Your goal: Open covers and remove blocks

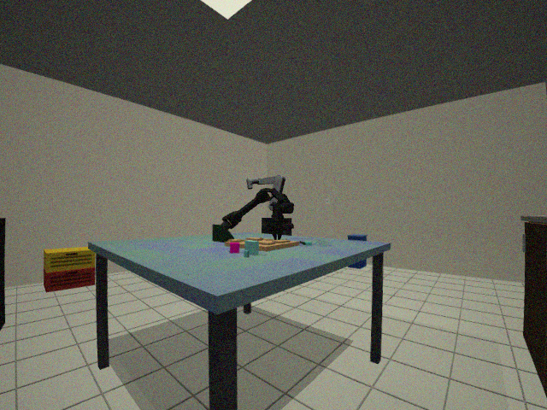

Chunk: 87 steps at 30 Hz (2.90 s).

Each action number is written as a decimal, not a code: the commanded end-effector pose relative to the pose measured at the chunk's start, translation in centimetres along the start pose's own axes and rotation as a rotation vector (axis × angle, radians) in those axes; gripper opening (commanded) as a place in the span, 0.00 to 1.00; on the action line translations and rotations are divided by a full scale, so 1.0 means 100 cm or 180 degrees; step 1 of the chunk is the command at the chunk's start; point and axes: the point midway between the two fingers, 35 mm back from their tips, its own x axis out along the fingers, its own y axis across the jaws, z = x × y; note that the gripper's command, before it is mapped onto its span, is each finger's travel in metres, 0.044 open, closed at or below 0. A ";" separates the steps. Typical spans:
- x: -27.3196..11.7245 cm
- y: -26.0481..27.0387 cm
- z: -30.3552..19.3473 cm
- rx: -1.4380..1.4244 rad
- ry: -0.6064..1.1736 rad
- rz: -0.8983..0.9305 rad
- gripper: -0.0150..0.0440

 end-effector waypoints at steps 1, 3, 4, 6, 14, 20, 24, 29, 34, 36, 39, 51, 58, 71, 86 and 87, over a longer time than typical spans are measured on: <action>-0.008 -0.002 -0.001 -0.0014 0.0009 -0.0020 0.39; -0.010 -0.002 -0.001 -0.0012 0.0009 -0.0019 0.39; -0.012 -0.002 -0.001 -0.0012 0.0008 -0.0019 0.39; -0.014 -0.002 -0.001 -0.0010 0.0008 -0.0018 0.39; -0.024 -0.002 -0.001 -0.0006 0.0006 -0.0017 0.39; -0.032 -0.001 -0.001 -0.0002 0.0003 -0.0015 0.39; -0.037 -0.001 -0.001 0.0000 0.0001 -0.0015 0.39; -0.046 -0.001 -0.001 0.0001 0.0004 -0.0014 0.39; -0.059 -0.002 -0.001 0.0002 0.0007 -0.0014 0.39; -0.064 -0.002 -0.002 0.0002 0.0007 -0.0014 0.39; -0.072 -0.001 -0.002 0.0003 0.0007 -0.0013 0.39; -0.088 -0.001 -0.019 0.0008 0.0031 -0.0018 0.39; -0.090 0.000 -0.046 0.0015 0.0067 -0.0023 0.39; -0.095 0.007 -0.097 0.0026 0.0117 -0.0026 0.39; -0.098 0.023 -0.154 0.0034 0.0147 -0.0021 0.39; -0.099 0.024 -0.158 0.0034 0.0148 -0.0020 0.39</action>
